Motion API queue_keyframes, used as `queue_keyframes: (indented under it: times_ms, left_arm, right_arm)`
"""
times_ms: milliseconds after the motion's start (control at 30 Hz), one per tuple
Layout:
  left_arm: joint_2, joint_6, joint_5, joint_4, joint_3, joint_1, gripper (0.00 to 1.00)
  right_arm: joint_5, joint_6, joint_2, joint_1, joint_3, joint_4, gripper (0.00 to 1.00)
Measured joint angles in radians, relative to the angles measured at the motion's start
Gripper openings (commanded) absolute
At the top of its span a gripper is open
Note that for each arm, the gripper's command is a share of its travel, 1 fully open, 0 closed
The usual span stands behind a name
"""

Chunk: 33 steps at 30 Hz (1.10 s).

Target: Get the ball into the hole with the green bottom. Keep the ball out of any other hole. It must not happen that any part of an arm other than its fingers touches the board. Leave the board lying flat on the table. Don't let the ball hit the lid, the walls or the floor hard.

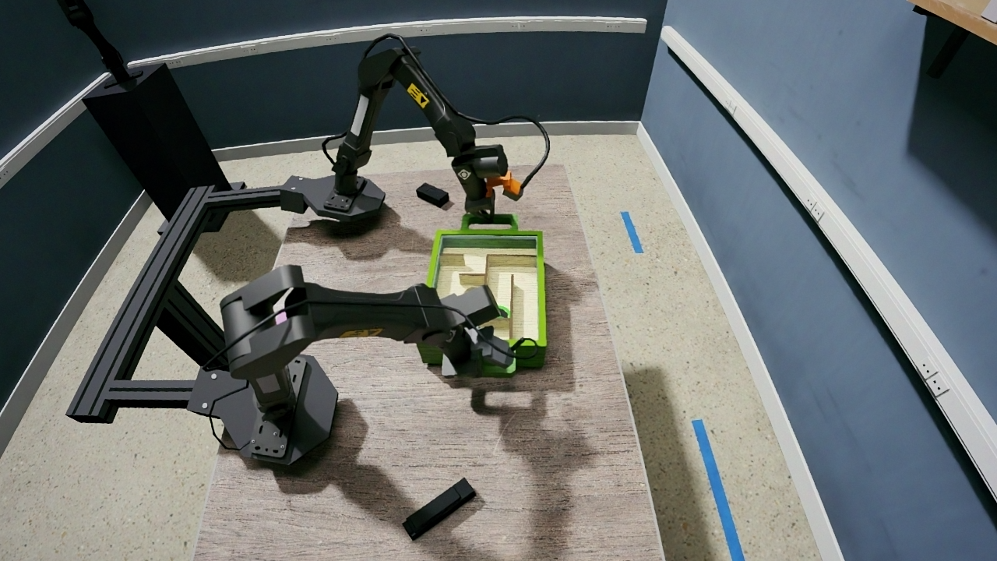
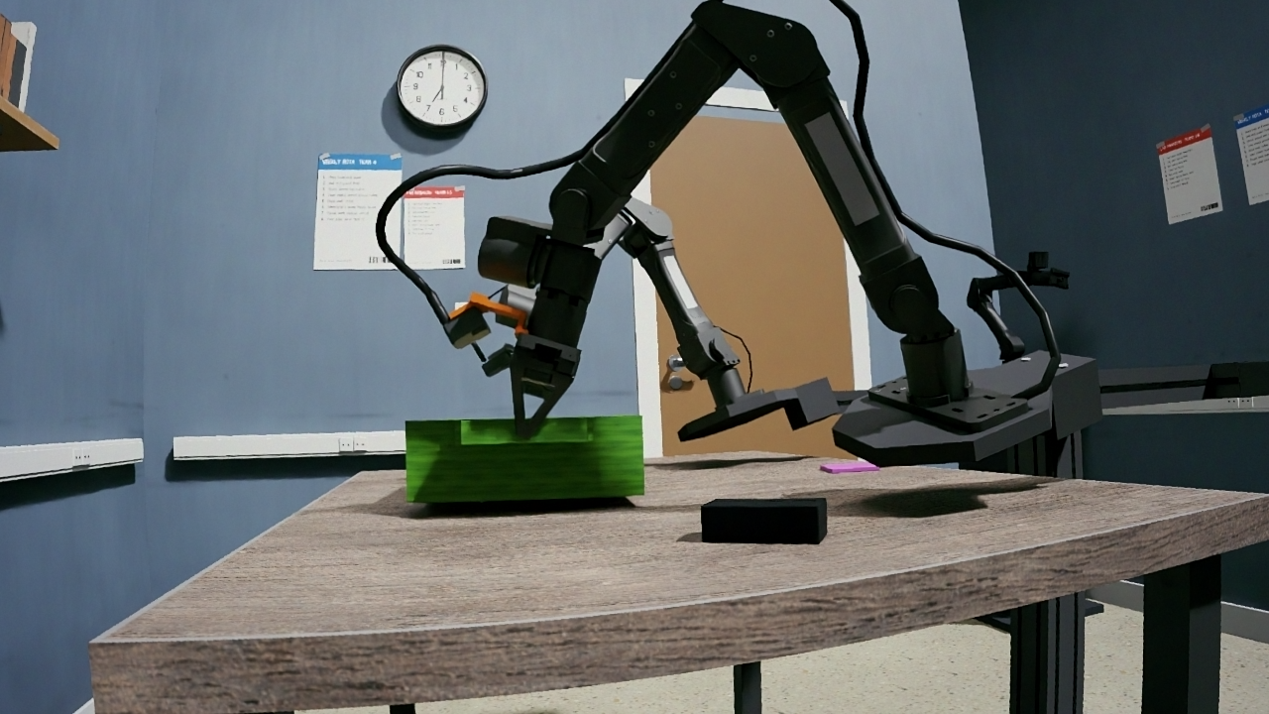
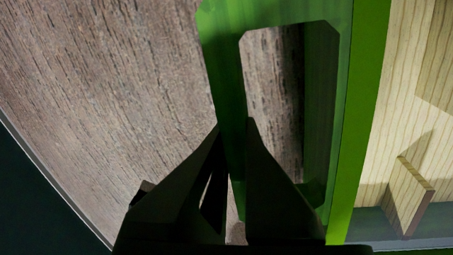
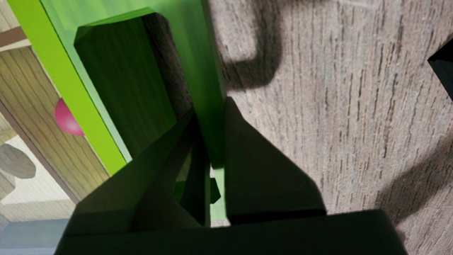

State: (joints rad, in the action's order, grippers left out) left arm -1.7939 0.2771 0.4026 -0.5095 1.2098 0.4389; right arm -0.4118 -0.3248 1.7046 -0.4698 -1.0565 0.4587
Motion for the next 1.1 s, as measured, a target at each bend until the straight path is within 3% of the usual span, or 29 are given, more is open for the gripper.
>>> queue_keyframes:
  times_ms: [333,567,867,1100]
  left_arm:
    - [0.013,-0.012,-0.021,0.011,0.001,-0.012,0.00]
    - [-0.026,0.000,-0.034,-0.074,0.074,-0.019,0.00]
    - [-0.023,0.004,0.008,-0.097,0.094,0.002,0.00]
    - [0.006,0.001,-0.005,0.005,-0.013,0.001,0.00]
  right_arm:
    - [-0.024,-0.012,-0.006,-0.017,-0.031,0.035,0.00]
    - [-0.002,-0.021,0.030,-0.004,-0.095,0.110,0.00]
    - [0.024,-0.005,0.019,0.012,-0.047,0.040,0.00]
    - [-0.013,-0.008,-0.008,-0.009,0.002,0.015,0.00]
